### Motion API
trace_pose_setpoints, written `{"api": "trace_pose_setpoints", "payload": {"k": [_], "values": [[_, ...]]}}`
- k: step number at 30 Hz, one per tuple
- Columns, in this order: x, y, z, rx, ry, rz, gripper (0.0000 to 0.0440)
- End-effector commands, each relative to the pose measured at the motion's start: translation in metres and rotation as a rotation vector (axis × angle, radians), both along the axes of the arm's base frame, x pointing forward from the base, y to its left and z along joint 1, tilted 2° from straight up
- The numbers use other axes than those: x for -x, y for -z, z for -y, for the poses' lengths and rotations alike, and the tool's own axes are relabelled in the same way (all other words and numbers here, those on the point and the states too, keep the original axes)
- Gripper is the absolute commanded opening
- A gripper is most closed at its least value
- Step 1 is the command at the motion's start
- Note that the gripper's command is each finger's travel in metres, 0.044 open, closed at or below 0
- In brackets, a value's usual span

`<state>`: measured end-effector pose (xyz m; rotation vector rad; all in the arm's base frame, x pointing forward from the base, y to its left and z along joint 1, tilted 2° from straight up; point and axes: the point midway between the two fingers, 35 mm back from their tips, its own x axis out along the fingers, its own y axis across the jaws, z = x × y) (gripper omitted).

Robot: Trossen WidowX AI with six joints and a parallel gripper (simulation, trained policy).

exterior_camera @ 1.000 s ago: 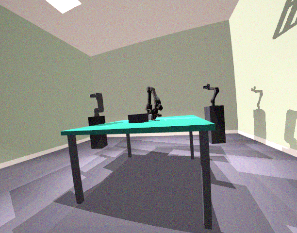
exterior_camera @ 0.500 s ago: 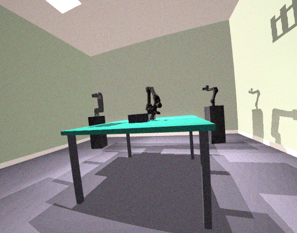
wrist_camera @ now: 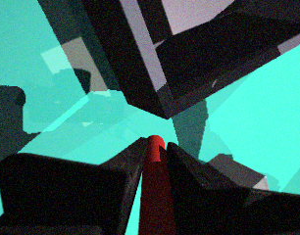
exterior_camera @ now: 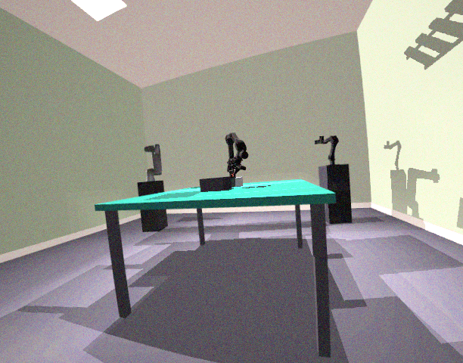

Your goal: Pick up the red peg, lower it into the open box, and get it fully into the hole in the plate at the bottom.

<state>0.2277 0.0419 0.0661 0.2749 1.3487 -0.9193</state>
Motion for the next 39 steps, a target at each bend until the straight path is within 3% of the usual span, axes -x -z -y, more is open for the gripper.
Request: {"api": "trace_pose_setpoints", "payload": {"k": [1,17,39], "values": [[-0.010,-0.018,0.010,0.009,0.027,0.042,0.0000],[-0.044,-0.034,0.072,0.006,0.178,0.121,0.0000],[-0.081,0.010,0.139,-0.117,0.134,0.119,0.0000]]}}
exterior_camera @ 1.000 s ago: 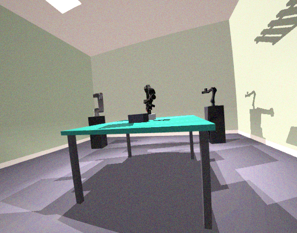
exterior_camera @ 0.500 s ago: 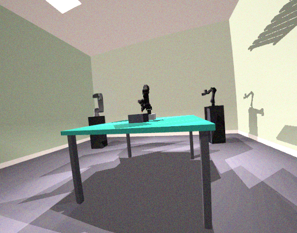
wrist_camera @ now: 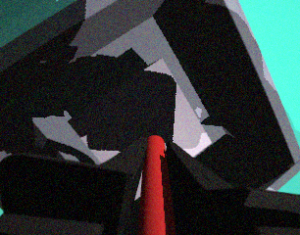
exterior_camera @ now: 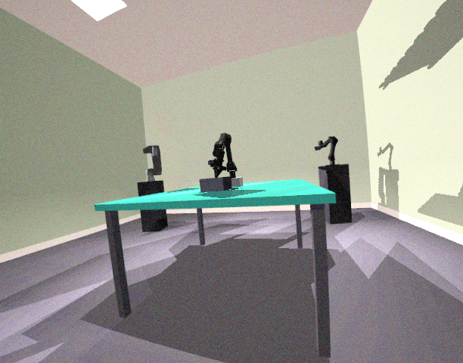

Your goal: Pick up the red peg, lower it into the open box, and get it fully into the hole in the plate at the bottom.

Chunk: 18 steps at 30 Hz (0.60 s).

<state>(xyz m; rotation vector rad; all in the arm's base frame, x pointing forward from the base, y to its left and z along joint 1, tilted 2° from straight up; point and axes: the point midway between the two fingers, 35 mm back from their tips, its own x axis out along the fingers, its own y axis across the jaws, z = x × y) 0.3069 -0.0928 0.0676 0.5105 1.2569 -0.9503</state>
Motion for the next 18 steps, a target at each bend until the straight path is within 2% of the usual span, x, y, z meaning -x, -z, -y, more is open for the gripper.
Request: {"api": "trace_pose_setpoints", "payload": {"k": [1,3,9,11,12,18], "values": [[-0.002,0.015,0.005,-0.033,-0.033,-0.019,0.0002],[-0.001,0.021,0.005,-0.051,-0.050,-0.032,0.0023],[-0.002,0.038,0.009,-0.097,-0.082,-0.058,0.0158],[-0.005,0.038,0.013,-0.099,-0.106,-0.058,0.0160],[-0.007,0.039,0.014,-0.104,-0.113,-0.055,0.0175],[-0.025,0.033,0.019,-0.139,-0.126,-0.032,0.0333]]}}
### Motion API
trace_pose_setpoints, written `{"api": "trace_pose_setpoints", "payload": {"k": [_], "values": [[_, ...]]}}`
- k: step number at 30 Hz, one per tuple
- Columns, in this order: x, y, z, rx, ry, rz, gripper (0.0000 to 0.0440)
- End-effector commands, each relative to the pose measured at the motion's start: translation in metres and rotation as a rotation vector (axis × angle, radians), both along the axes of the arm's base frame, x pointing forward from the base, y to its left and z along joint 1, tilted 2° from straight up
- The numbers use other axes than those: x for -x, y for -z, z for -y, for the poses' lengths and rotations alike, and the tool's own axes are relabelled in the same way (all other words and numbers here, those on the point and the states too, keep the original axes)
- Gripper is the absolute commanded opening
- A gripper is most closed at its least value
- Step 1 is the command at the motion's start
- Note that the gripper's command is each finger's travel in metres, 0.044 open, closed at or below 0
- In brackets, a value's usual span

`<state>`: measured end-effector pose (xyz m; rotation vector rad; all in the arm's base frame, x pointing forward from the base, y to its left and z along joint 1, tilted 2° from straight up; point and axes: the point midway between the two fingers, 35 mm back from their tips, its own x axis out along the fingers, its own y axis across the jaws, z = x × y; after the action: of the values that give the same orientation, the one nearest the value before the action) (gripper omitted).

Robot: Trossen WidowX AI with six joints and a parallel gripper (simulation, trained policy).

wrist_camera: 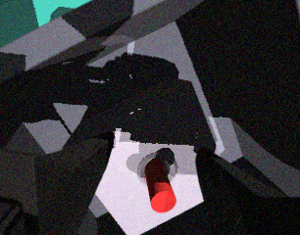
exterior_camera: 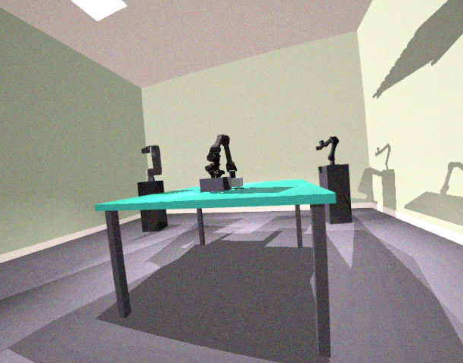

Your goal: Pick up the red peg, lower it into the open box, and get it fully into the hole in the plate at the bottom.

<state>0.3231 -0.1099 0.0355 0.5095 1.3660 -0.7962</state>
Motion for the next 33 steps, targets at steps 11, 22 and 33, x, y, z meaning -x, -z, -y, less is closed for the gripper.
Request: {"api": "trace_pose_setpoints", "payload": {"k": [11,22,33], "values": [[-0.059,-0.025,0.001,-0.102,-0.064,0.096,0.0440],[-0.086,-0.042,-0.005,-0.133,-0.099,0.166,0.0440],[-0.087,-0.042,-0.005,-0.133,-0.100,0.168,0.0440]]}}
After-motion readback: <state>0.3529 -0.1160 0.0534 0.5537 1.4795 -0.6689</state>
